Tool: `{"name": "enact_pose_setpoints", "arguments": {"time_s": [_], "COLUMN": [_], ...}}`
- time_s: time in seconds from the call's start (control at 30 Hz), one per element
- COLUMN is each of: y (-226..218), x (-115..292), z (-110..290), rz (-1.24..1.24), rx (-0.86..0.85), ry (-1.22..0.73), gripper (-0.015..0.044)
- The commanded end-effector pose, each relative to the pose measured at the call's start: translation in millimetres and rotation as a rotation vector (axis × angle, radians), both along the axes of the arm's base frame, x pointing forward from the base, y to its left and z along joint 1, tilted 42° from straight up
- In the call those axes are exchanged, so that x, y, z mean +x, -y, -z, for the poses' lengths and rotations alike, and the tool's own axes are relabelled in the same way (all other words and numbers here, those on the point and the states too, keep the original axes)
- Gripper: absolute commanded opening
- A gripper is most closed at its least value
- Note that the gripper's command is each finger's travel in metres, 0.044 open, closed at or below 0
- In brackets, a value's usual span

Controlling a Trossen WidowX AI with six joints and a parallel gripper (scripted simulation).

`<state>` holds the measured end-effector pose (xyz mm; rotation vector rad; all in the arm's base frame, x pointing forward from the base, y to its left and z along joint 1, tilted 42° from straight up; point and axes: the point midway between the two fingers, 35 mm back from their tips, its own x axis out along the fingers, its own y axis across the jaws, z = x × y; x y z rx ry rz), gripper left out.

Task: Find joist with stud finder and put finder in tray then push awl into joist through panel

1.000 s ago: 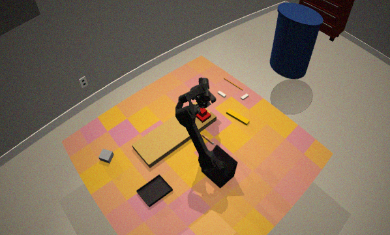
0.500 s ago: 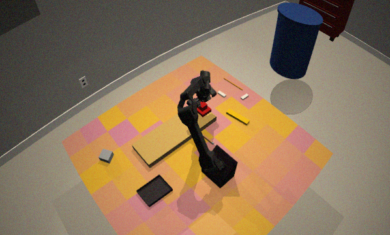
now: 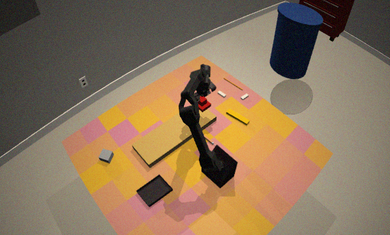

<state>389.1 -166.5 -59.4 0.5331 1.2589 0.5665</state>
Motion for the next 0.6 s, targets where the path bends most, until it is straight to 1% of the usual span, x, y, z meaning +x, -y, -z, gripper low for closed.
{"name": "enact_pose_setpoints", "arguments": {"time_s": [0.0, 0.3, 0.57], "y": [-17.2, -68.3, -116.8], "x": [9.4, 24.7, 28.1], "z": [-19.8, -66.8, -106.9], "rz": [-0.05, -0.169, -0.275], "rx": [-0.019, -0.054, -0.076], "ry": [0.035, 0.124, 0.207], "gripper": [0.0, 0.0, 0.0]}}
